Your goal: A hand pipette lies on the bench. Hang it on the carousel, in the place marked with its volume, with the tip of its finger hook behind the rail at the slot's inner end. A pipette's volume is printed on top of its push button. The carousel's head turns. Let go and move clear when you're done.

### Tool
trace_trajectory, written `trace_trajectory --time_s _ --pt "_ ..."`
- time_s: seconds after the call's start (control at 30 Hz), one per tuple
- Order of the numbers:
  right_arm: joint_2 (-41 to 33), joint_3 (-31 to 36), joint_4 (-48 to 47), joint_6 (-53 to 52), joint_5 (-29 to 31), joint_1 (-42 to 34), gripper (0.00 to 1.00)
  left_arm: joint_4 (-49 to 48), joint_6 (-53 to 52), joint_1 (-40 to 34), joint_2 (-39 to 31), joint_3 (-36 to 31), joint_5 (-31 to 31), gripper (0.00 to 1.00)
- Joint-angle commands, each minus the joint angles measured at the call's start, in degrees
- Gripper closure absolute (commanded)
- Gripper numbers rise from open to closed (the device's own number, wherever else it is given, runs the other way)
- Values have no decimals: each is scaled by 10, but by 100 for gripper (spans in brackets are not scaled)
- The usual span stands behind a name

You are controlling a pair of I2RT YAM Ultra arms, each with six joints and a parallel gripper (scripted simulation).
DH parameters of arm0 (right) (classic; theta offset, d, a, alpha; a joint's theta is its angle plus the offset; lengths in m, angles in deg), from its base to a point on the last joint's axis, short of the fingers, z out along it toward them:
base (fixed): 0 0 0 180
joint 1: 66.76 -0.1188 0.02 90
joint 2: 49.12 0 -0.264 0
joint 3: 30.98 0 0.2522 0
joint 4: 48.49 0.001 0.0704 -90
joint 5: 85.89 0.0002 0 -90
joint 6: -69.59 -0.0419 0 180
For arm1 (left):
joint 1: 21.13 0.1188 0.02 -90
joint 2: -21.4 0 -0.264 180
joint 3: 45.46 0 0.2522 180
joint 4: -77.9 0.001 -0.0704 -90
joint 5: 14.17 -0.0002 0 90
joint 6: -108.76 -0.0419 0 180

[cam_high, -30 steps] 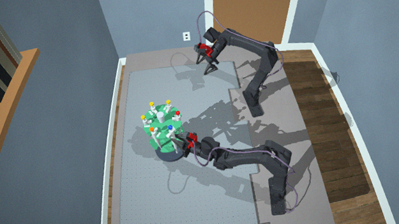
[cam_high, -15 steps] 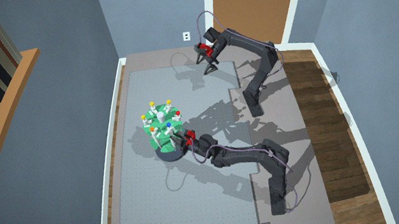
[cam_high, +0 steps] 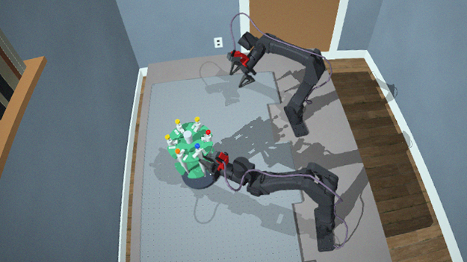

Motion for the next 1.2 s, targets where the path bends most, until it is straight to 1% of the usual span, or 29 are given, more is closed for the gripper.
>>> trace_trajectory --time_s 0.0,0.93,1.0,1.1,1.17 --pt "0 -14 -8 3 -12 5 0 -11 -1 -5 -13 24 4 88" --pt "0 -14 -8 3 -12 5 0 -11 -1 -5 -13 24 4 88" --pt "0 -14 -8 3 -12 5 0 16 0 23 -16 31 -60 88" --pt "0 -14 -8 3 -12 5 0 37 0 49 5 45 -141 88" --pt "0 -14 -8 3 -12 5 0 43 -1 52 7 51 -153 88"
